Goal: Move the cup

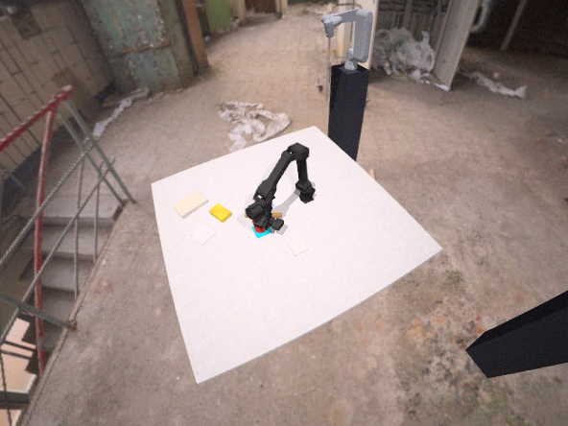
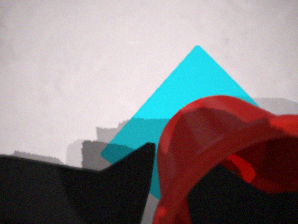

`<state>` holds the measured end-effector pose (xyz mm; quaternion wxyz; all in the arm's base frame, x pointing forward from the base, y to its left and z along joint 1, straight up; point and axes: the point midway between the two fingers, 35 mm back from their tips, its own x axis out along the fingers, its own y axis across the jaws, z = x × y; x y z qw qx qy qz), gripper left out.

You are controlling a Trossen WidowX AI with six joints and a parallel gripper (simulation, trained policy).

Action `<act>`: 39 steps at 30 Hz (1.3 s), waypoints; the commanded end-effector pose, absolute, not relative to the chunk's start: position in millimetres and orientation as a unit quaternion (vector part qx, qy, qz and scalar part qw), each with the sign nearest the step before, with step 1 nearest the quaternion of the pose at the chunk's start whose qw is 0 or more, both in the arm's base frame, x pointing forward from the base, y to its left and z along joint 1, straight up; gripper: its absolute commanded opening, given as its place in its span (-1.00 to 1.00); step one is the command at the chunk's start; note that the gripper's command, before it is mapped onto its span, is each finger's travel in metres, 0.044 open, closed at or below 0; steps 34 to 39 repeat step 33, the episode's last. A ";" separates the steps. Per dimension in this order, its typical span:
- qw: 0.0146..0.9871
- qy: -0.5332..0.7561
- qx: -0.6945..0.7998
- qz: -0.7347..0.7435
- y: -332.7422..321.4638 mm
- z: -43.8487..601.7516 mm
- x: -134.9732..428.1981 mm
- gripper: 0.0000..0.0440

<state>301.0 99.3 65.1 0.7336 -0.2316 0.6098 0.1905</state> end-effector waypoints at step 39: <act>0.809 0.524 -0.174 0.202 97.9 146.8 292.5 0.40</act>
